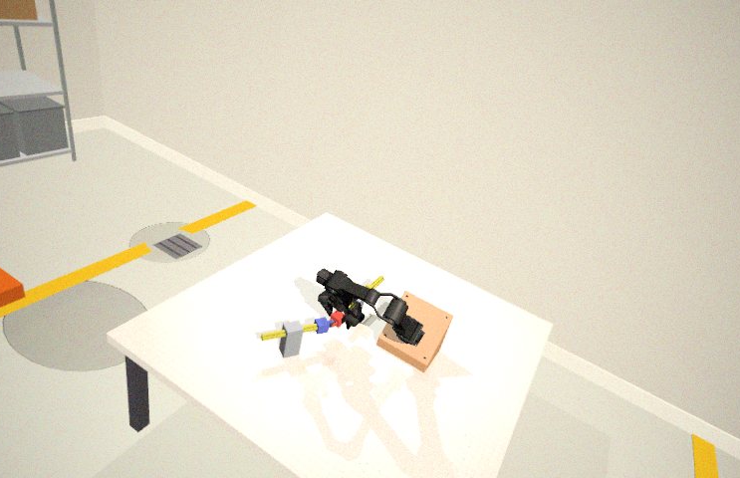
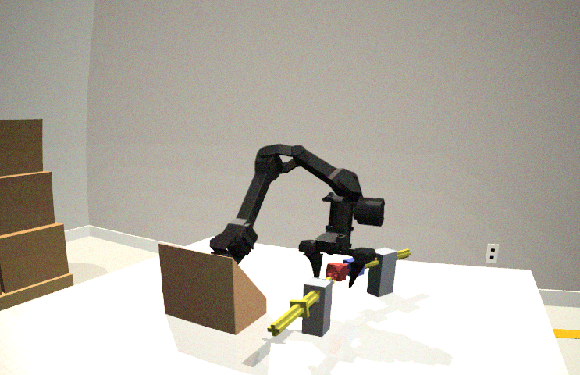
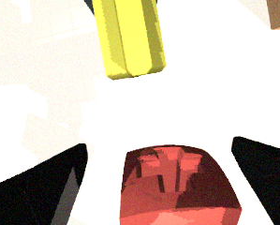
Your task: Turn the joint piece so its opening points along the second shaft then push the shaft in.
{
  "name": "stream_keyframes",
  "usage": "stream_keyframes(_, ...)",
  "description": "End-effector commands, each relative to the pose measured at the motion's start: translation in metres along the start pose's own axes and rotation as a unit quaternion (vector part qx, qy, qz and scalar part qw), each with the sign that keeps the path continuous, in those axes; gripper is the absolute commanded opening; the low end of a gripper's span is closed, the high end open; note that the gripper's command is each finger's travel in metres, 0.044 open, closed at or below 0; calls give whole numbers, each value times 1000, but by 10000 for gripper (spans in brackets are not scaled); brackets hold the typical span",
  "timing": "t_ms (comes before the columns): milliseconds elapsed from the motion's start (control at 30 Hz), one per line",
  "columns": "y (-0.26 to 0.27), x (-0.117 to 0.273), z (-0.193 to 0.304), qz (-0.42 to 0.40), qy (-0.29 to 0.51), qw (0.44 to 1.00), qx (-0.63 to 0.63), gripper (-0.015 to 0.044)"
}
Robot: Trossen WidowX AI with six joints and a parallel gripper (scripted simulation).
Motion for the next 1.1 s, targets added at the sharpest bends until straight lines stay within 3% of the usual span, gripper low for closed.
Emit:
stream_keyframes(0,0,-7,0,1,2,1000,-2,440)
stream_keyframes(67,0,-8,0,1,2,1000,-2,440)
stream_keyframes(400,0,-8,0,1,2,1000,-2,182)
stream_keyframes(1067,0,-8,0,1,2,1000,-2,182)
Point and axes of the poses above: the point midway between the two fingers, 35 mm back from their tips, its own x axis back along the fingers, its own y axis across the jaws, z = x × y, the point moved 4 cm from there along x, back along the fingers, and after that the axes turned 4 degrees about x, right-handed, at the moved point
